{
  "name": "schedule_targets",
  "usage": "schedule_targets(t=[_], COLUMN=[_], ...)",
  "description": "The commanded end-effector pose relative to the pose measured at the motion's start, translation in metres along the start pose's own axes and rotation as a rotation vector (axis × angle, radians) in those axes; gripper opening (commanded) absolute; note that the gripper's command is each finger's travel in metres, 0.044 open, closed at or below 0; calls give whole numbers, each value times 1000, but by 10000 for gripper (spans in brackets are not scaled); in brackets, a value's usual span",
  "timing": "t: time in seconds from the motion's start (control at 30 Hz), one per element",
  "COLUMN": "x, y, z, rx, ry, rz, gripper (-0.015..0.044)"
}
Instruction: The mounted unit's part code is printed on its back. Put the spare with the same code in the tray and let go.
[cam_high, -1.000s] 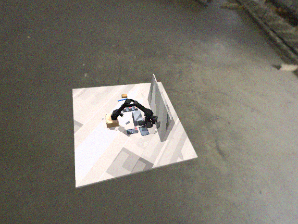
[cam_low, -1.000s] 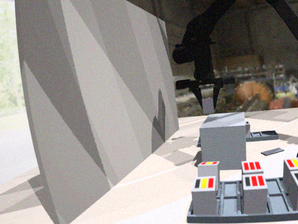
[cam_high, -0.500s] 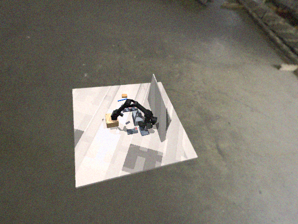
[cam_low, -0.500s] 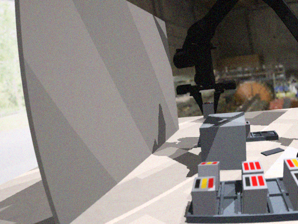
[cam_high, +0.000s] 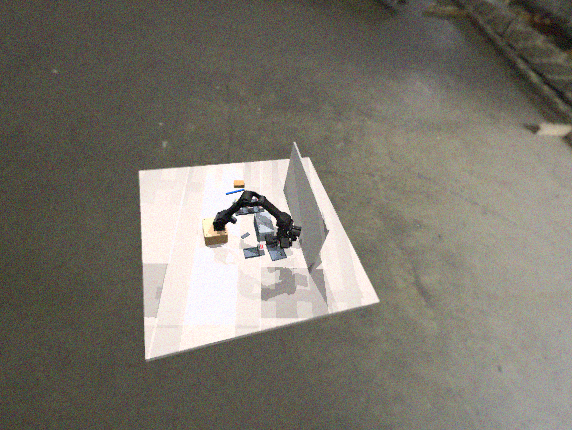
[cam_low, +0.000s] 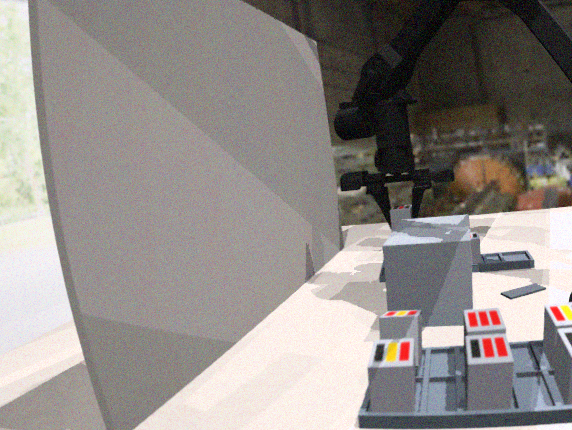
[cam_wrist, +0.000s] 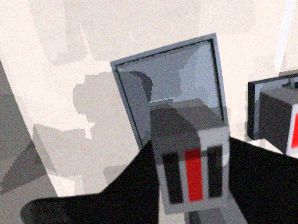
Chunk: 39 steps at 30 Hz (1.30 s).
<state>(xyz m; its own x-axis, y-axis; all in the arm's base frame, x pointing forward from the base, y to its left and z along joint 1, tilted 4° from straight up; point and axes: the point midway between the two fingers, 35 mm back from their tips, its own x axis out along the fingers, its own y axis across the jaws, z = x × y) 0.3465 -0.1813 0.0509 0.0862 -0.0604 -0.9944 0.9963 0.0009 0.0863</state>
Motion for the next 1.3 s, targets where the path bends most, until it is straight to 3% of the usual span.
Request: schedule_targets(t=[0.0,1.27], x=[3,42], y=[0,-6], z=[1,-2], rx=[2,2], ry=[-5,-4], rz=[1,0], gripper=[0,0])
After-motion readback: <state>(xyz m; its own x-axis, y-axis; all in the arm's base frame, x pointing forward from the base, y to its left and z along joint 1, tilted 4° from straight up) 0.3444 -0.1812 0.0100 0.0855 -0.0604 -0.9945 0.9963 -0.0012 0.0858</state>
